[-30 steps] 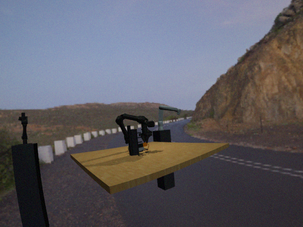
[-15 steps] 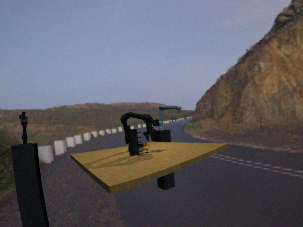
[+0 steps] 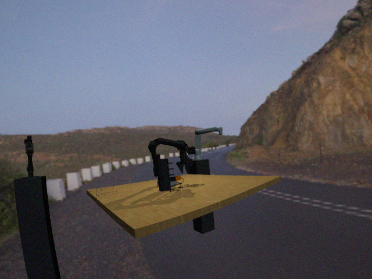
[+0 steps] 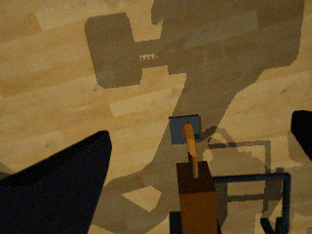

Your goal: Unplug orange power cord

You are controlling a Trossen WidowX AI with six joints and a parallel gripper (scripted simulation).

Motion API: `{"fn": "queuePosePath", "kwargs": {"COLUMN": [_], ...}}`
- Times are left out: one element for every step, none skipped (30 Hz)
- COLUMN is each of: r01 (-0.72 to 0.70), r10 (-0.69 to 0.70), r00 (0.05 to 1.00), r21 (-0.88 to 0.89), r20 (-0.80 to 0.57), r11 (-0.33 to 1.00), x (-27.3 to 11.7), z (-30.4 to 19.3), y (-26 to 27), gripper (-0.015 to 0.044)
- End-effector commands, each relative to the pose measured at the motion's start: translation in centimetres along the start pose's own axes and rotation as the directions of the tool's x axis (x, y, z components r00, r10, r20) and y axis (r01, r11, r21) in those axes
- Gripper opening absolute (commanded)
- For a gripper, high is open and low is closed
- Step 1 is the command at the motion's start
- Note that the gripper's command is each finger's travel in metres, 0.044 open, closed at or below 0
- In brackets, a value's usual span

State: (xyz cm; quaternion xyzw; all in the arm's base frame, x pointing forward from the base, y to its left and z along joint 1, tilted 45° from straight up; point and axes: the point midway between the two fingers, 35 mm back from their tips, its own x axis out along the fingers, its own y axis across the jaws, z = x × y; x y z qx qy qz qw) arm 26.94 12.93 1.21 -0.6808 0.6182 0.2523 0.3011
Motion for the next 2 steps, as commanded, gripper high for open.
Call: {"fn": "queuePosePath", "kwargs": {"r01": [-0.005, -0.005], "r10": [0.005, 0.005], "r00": [1.000, 1.000], "r21": [0.002, 0.002], "r20": [0.003, 0.003], "r11": [1.000, 1.000], "x": [-0.01, -0.01], "z": [0.06, 0.06], "y": [0.08, 0.08], "gripper": [0.0440, 0.0440]}}
